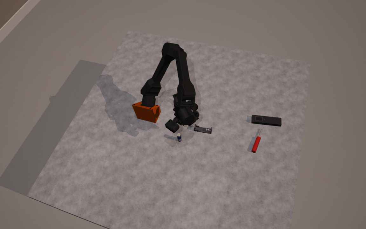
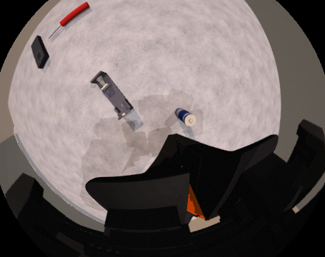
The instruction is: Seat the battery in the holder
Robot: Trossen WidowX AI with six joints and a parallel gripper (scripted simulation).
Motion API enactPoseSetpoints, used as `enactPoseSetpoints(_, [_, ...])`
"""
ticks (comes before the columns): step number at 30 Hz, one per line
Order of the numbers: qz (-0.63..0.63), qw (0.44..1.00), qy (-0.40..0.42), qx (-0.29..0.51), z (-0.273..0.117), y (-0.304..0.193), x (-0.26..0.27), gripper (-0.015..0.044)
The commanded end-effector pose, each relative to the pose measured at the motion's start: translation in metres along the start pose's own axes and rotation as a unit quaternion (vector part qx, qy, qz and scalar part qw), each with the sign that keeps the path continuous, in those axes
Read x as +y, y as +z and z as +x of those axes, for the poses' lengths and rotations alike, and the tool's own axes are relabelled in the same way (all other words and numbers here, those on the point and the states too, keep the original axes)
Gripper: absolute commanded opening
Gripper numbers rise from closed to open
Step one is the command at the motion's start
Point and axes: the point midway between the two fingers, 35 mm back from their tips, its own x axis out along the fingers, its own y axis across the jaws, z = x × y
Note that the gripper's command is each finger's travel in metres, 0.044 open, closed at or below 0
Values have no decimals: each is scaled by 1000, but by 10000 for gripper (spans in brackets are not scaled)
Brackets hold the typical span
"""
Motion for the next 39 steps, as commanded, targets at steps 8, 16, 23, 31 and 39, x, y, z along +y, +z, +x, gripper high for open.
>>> enactPoseSetpoints(8, [5,1000,8,6,76,-4,2,0])
enactPoseSetpoints(16, [6,1000,7,6,76,-3,-4,0])
enactPoseSetpoints(23, [6,1000,6,5,76,-2,-16,0])
enactPoseSetpoints(31, [6,1000,6,5,76,-2,-29,0])
enactPoseSetpoints(39, [6,1000,5,5,76,-2,-42,0])
